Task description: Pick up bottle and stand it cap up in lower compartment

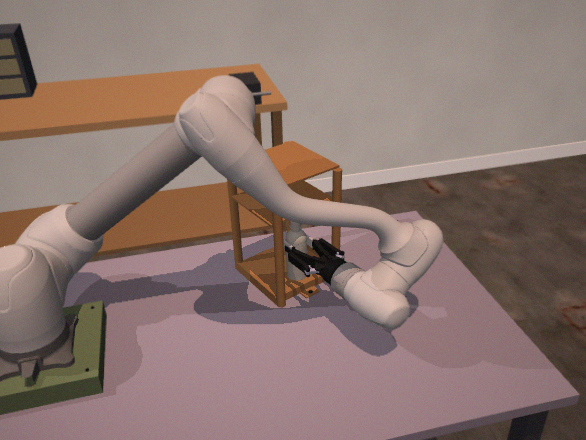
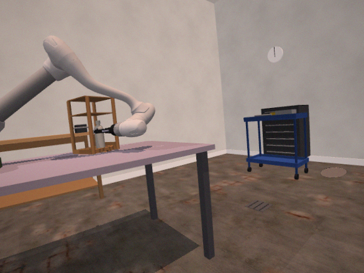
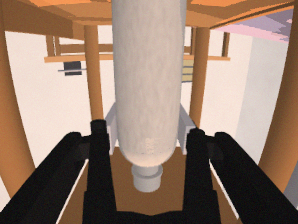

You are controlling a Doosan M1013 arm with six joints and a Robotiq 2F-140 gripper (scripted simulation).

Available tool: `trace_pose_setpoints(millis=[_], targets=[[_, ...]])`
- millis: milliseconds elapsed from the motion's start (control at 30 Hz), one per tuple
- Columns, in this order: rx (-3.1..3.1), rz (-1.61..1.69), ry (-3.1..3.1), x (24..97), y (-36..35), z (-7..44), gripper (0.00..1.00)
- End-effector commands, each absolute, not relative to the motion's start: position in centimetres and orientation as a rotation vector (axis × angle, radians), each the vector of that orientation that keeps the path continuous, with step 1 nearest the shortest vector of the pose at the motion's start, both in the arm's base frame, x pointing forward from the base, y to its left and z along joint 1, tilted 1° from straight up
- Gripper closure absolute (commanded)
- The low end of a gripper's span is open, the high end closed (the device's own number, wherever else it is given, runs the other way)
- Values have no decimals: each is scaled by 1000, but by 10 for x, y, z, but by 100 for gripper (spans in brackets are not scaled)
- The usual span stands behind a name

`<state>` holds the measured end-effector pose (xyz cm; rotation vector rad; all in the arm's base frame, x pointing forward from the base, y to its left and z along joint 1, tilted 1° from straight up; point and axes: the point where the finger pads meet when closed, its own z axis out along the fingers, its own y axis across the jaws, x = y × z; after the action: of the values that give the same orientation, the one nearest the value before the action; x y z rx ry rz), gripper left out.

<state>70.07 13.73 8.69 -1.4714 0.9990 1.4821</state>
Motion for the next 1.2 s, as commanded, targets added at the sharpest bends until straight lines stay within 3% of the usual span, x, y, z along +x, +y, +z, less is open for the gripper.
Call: trace_pose_setpoints(millis=[0, 500, 533, 600, 633, 700, 733, 867, 900, 967, 1000, 1167], targets=[[-1471, 1482, 999, 701, 137, 87, 100], [-1471, 1482, 999, 701, 137, 87, 100], [-1471, 1482, 999, 701, 137, 87, 90], [-1471, 1482, 999, 701, 137, 87, 90], [-1471, 1482, 999, 701, 137, 87, 80], [-1471, 1482, 999, 701, 137, 87, 80], [-1471, 1482, 999, 701, 137, 87, 71], [-1471, 1482, 999, 701, 137, 87, 71], [-1471, 1482, 999, 701, 137, 87, 61], [-1471, 1482, 999, 701, 137, 87, 61], [-1471, 1482, 999, 701, 137, 87, 51], [-1471, 1482, 999, 701, 137, 87, 51]])
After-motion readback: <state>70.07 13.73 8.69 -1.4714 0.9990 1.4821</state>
